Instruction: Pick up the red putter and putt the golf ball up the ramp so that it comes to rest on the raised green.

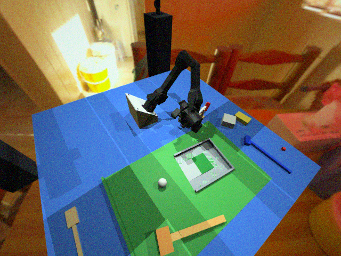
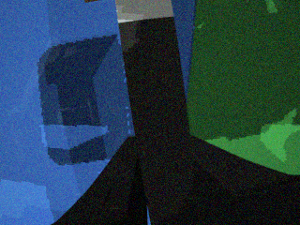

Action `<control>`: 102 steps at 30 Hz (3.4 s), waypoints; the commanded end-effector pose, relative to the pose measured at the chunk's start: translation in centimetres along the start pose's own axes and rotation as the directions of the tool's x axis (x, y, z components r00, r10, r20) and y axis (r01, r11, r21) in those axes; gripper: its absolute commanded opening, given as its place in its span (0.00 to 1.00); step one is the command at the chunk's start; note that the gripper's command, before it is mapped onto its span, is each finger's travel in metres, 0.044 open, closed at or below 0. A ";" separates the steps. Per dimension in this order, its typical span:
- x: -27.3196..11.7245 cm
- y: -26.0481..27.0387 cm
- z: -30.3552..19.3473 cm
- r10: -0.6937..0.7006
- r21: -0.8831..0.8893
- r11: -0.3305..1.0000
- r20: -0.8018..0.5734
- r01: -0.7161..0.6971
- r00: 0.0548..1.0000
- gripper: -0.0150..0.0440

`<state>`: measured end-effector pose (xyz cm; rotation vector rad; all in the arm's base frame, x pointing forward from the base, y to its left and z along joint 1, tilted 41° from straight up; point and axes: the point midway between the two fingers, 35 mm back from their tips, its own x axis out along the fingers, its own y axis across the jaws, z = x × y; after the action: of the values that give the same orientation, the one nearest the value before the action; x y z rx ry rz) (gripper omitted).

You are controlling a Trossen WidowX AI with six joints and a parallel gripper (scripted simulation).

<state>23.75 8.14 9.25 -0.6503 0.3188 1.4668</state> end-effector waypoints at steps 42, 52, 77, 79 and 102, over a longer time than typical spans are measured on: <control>-14.2 0.2 -12.7 -0.032 0.755 0.637 -0.177 0.157 0.984 0.25; -16.7 3.1 -19.2 -0.023 0.930 0.291 -0.228 0.225 0.973 0.25; -18.8 11.2 -28.7 0.004 0.902 -0.348 -0.271 0.256 0.962 0.25; -18.3 11.2 -28.9 0.004 0.902 -0.348 -0.271 0.256 0.962 0.25; -13.6 11.2 -30.2 0.003 0.903 -0.347 -0.271 0.255 0.963 0.25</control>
<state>16.85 -21.06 -8.84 0.7187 1.4283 0.3541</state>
